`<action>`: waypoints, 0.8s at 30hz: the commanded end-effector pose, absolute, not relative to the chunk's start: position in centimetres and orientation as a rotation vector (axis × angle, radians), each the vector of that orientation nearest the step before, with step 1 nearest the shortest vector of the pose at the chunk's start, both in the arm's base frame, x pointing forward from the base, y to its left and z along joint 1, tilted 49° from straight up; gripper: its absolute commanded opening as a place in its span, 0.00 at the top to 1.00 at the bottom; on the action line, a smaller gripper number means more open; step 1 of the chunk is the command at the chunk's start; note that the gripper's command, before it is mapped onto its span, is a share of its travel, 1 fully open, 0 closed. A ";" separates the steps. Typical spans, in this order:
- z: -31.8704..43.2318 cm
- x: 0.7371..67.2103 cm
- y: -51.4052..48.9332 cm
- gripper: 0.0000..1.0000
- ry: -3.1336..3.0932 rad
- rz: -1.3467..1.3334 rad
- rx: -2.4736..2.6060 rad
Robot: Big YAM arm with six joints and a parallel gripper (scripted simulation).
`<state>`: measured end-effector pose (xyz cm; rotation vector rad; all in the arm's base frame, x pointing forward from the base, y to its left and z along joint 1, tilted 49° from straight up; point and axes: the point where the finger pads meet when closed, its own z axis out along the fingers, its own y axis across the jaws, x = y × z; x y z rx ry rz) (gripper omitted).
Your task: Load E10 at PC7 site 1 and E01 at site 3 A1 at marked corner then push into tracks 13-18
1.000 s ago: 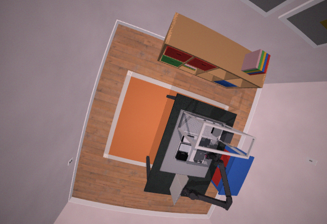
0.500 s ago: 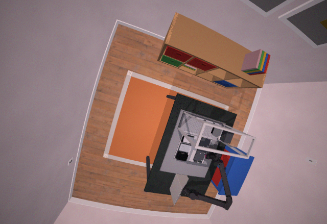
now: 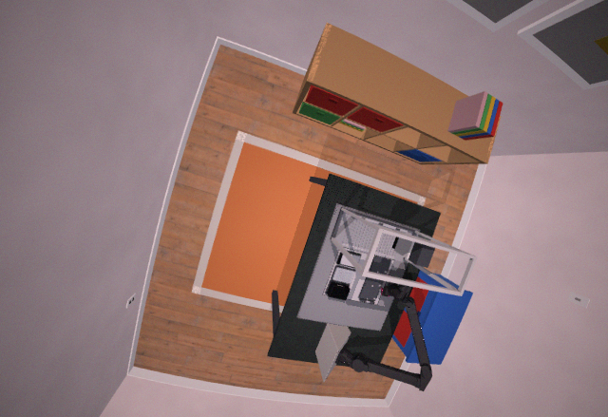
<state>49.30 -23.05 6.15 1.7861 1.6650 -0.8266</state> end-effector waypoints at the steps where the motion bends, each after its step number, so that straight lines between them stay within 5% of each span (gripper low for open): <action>1: 5.2 50.4 -19.7 0.00 1.724 -0.815 1.739; 24: 4.6 50.4 -19.2 0.00 1.730 -0.818 1.735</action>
